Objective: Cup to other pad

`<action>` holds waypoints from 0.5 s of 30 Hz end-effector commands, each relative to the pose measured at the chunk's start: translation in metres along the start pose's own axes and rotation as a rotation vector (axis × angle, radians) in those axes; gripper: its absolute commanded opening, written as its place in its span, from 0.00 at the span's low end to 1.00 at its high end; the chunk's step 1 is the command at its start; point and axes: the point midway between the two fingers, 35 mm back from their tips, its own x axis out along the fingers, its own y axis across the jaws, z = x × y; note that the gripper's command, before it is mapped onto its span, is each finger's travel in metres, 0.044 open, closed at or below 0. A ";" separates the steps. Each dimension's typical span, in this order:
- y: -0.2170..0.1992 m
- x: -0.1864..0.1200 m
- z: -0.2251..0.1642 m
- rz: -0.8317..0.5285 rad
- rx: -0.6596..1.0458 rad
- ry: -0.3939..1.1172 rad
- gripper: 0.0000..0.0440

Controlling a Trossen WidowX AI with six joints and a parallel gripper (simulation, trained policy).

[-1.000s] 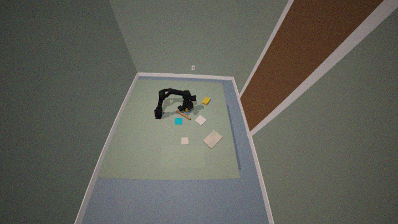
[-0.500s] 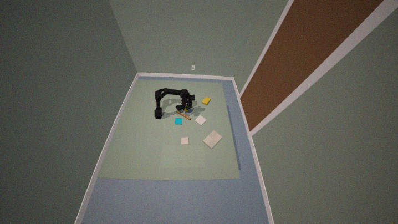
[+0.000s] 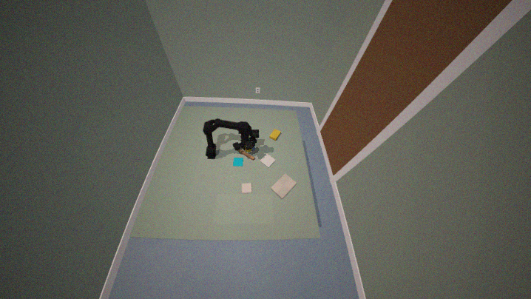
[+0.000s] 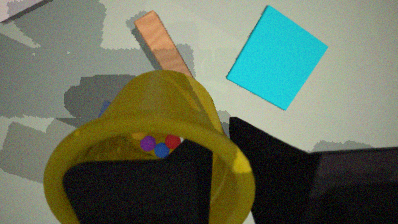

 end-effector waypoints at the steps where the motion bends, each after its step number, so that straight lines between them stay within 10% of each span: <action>1: -0.006 -0.001 0.007 0.015 0.032 -0.007 0.00; 15: -0.030 0.003 0.026 0.042 0.131 -0.028 0.00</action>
